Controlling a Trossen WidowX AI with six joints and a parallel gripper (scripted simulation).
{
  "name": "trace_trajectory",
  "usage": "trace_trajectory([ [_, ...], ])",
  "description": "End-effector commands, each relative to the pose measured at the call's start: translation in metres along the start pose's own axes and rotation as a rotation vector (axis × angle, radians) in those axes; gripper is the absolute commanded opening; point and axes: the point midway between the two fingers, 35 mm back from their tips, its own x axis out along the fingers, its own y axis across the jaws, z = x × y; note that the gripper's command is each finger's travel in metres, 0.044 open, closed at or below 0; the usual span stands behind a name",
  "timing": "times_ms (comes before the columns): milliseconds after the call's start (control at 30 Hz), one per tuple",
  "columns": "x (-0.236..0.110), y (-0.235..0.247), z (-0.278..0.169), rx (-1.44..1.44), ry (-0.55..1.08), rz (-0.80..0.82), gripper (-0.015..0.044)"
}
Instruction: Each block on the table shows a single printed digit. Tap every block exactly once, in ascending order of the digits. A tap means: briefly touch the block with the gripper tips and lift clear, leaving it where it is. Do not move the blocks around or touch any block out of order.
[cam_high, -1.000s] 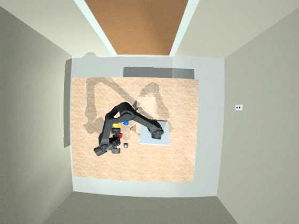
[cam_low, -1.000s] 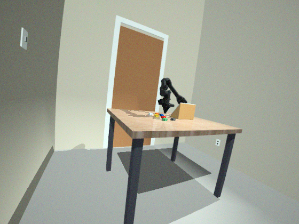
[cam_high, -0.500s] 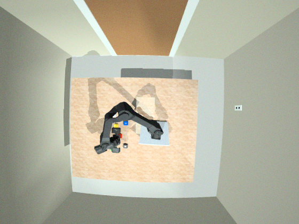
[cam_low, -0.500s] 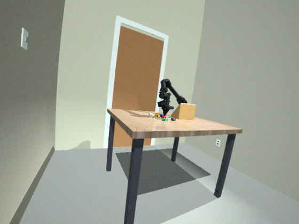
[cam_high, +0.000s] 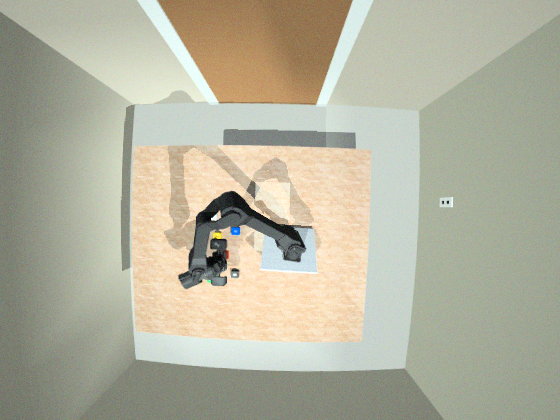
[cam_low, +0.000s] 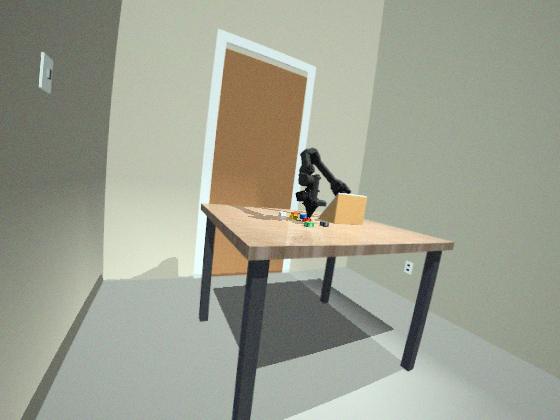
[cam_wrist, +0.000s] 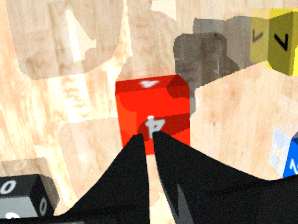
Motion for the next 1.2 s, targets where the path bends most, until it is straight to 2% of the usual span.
trace_trajectory([
  [0, -0.021, 0.001, 0.001, 0.005, -0.006, 0.005, 0.0020],
  [133, -0.024, 0.001, 0.002, 0.006, -0.006, 0.005, 0.0020],
  [267, -0.088, 0.002, 0.003, 0.007, -0.007, 0.010, 0.0020],
  [333, -0.102, 0.001, 0.001, 0.005, -0.005, 0.009, 0.0020],
  [600, -0.103, 0.006, 0.006, 0.005, -0.005, 0.009, 0.0020],
  [967, -0.106, 0.101, 0.063, 0.009, -0.010, 0.015, 0.0020],
  [1167, -0.106, 0.107, 0.065, 0.009, -0.010, 0.016, 0.0020],
])
